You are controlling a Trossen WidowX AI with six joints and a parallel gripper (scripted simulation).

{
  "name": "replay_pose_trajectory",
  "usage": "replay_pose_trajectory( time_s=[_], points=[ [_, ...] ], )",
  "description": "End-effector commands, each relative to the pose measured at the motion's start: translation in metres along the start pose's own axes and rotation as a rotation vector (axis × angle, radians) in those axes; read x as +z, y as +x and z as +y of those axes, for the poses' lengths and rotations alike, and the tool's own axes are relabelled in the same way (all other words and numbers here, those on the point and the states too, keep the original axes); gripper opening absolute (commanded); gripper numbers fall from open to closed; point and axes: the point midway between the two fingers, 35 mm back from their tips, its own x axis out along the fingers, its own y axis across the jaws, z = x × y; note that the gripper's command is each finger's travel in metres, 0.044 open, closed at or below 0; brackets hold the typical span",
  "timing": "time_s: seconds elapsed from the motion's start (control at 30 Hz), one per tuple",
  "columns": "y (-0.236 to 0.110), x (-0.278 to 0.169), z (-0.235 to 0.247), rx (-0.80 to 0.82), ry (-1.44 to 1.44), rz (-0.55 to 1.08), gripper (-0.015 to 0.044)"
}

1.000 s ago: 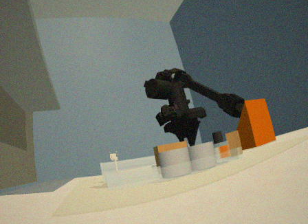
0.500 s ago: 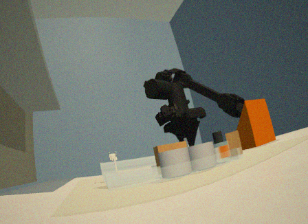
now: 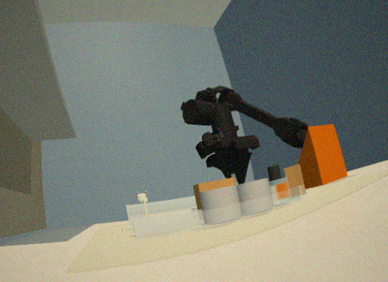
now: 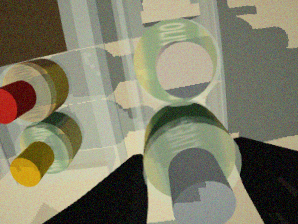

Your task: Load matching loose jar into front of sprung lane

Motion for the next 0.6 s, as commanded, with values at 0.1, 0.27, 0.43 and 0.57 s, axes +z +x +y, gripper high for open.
replay_pose_trajectory(
  time_s=[0.1,0.27,0.43,0.57],
  points=[
    [-0.0019,0.008,-0.001,-0.003,0.014,-0.022,0.0],
    [-0.0019,0.0084,-0.0016,-0.003,0.014,-0.022,0.0],
    [-0.002,0.0093,-0.002,-0.003,0.014,-0.022,0.0],
    [-0.002,0.0099,-0.002,-0.003,0.014,-0.022,0.0]
  ],
)
